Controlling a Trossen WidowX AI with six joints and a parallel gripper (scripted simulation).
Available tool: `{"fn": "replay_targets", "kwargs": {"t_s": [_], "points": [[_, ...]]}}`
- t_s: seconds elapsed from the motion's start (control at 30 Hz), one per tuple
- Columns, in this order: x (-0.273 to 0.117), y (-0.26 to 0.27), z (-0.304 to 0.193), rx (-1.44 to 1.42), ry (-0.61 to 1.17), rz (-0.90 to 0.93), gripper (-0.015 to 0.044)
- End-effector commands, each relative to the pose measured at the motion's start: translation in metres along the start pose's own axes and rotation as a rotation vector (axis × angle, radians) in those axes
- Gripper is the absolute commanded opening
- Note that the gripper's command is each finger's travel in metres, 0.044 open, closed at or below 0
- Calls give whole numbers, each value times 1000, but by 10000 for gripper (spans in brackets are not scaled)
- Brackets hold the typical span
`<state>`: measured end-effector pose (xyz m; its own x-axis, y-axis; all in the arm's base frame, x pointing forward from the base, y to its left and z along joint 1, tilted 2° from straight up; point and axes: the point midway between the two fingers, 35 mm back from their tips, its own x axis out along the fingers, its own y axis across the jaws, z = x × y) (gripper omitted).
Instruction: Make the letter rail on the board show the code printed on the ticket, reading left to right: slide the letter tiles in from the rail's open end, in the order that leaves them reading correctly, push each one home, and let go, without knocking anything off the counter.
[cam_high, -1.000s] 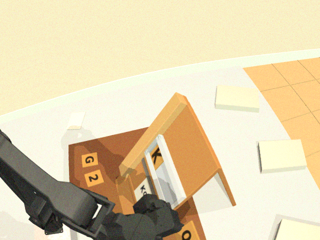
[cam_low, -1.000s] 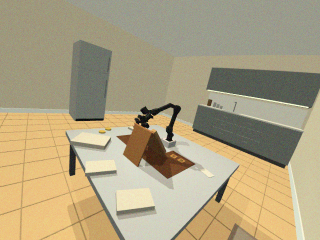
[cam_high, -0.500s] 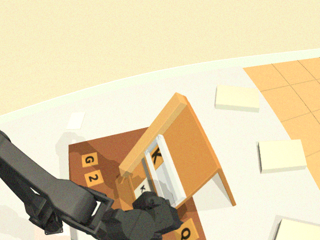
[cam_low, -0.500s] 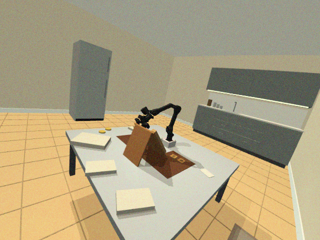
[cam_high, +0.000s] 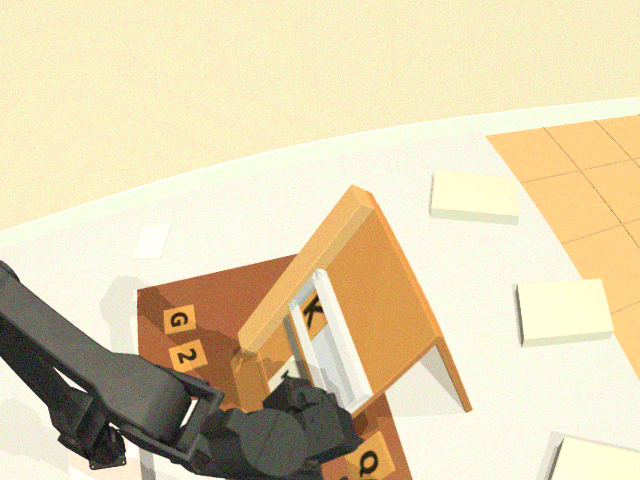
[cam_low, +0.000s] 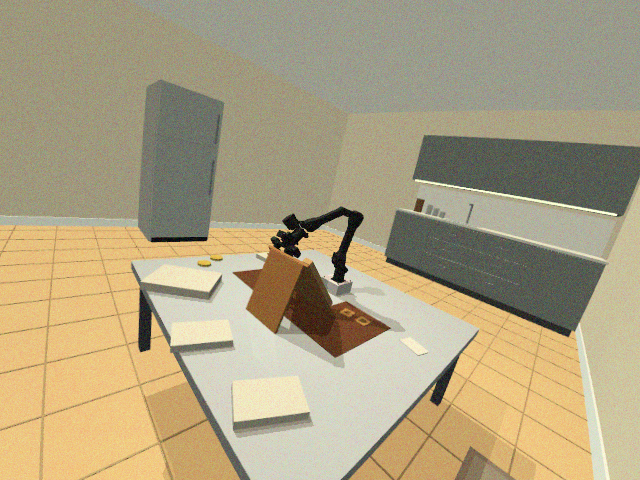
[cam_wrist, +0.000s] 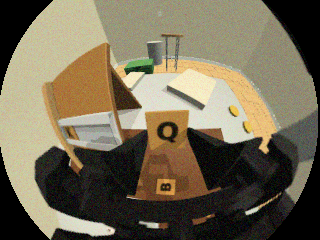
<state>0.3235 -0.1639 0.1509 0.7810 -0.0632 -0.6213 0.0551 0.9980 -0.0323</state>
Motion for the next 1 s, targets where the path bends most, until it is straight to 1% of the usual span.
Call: {"fn": "replay_targets", "kwargs": {"t_s": [0.0,0.97], "points": [[-1,4,-1,3,1,0,0],[-1,18,-1,4,1,0,0]]}}
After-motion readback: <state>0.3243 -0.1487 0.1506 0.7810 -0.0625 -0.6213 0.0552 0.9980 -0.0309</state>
